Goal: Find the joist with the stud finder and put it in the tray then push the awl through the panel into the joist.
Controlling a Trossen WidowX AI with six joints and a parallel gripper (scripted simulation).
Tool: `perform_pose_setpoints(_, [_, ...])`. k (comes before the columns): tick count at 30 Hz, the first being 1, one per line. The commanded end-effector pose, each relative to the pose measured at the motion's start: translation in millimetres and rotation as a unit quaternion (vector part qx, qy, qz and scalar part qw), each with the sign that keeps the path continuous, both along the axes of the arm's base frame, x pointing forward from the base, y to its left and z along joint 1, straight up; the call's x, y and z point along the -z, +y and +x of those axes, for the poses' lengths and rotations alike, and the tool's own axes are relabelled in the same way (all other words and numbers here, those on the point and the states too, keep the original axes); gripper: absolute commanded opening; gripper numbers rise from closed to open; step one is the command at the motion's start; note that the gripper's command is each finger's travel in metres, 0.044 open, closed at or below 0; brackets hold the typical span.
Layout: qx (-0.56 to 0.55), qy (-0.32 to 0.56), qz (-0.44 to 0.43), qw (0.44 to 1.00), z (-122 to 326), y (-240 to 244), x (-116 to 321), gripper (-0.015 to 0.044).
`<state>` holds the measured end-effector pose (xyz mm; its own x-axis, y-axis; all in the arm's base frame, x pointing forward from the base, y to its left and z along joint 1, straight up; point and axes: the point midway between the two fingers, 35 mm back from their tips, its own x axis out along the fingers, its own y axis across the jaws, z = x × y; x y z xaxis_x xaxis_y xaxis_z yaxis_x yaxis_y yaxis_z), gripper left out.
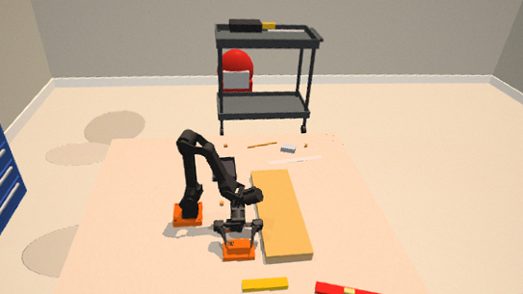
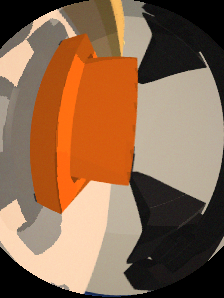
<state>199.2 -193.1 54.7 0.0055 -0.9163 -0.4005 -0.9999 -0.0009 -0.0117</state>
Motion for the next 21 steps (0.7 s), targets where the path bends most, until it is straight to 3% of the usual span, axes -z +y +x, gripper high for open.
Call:
perform_pose_setpoints(1, [0.001, -0.002, 0.000, 1.000, 0, 2, -1, 0.0440])
perform_pose_setpoints(21, [0.001, -0.002, 0.003, 1.000, 1, 17, -6, 0.0440])
